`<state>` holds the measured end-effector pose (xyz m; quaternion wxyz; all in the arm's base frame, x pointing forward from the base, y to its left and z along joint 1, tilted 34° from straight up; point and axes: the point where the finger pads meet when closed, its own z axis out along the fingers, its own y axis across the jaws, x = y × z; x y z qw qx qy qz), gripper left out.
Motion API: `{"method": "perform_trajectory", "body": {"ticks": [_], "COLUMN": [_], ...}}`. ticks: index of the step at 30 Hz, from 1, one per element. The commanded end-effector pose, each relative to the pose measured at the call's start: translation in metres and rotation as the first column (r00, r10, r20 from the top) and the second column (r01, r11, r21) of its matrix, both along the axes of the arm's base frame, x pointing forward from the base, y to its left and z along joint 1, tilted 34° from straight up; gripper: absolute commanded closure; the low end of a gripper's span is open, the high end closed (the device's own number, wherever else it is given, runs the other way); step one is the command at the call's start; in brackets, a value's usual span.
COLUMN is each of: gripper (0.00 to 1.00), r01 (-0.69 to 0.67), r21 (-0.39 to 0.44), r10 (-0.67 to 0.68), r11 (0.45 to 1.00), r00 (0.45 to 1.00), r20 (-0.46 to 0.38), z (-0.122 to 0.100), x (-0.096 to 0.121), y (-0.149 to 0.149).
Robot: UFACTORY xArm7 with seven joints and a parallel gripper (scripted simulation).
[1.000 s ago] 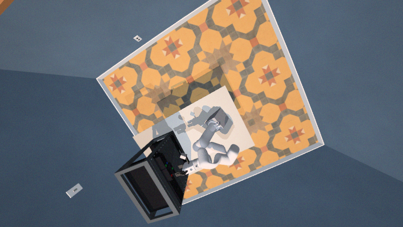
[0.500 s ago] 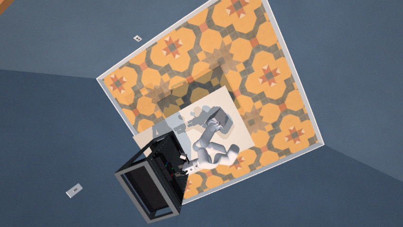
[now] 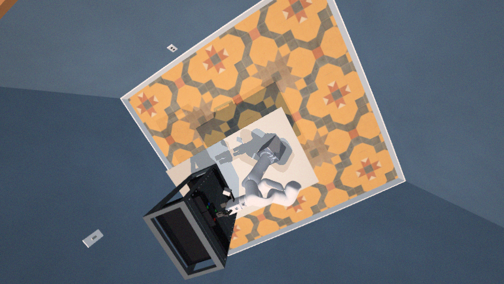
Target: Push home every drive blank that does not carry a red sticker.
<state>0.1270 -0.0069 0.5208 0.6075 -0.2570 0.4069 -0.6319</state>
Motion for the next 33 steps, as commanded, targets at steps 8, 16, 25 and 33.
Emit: {"method": "perform_trajectory", "body": {"ticks": [8, 16, 25, 33], "gripper": [0.0, 0.0, 0.0, 0.0], "r01": [-0.005, -0.005, -0.005, -0.005], "r21": [-0.007, -0.007, -0.007, -0.007], "r10": [0.006, 0.005, 0.005, 0.005], "r11": [1.0, 1.0, 1.0, 1.0], "r00": [1.0, 1.0, 1.0, 1.0], "r20": [0.003, 0.003, 0.003, 0.003], "z": [-0.002, -0.003, -0.003, -0.003], "x": [-0.015, -0.016, -0.016, -0.016], "y": [-0.061, -0.068, -0.068, -0.068]}}
